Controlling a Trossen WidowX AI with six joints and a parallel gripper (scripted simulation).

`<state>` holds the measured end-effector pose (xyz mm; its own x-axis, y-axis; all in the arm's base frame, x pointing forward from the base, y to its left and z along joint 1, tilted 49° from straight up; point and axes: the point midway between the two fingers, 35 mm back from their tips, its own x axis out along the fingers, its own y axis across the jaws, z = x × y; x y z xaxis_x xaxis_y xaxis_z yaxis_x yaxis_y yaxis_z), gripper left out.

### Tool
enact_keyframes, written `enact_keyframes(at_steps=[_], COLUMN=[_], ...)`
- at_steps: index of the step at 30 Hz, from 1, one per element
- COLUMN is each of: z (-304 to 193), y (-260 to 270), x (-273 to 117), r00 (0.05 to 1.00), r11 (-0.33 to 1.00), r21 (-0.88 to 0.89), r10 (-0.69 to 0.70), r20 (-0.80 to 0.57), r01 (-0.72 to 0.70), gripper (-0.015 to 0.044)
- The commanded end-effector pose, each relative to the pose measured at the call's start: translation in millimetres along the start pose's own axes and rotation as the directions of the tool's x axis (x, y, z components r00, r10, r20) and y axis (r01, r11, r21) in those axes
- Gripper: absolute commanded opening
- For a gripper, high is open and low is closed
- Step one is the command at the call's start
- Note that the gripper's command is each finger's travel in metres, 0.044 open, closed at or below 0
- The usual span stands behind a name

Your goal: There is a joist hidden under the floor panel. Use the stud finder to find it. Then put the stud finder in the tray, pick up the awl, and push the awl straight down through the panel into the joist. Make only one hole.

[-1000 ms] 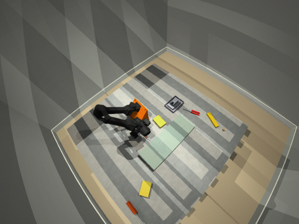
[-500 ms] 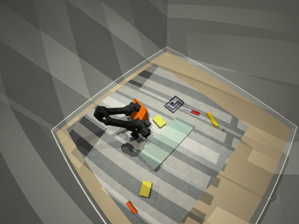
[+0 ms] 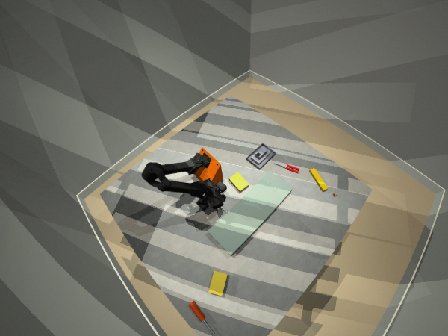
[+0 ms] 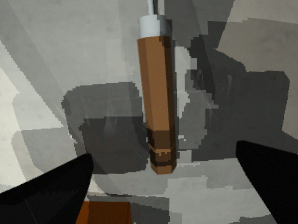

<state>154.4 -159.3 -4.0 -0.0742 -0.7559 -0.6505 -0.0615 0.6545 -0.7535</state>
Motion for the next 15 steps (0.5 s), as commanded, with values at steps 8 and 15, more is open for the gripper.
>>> enact_keyframes(at_steps=[8,15], z=[-1.6,-1.6], y=[-0.1,-0.1], x=[12.0,12.0], r00=[1.000,1.000], r11=[1.000,1.000], r21=[-0.007,-0.007], r10=[-0.002,-0.002], r20=[0.000,0.000], r01=[0.002,0.002], gripper=[0.0387,0.0204])
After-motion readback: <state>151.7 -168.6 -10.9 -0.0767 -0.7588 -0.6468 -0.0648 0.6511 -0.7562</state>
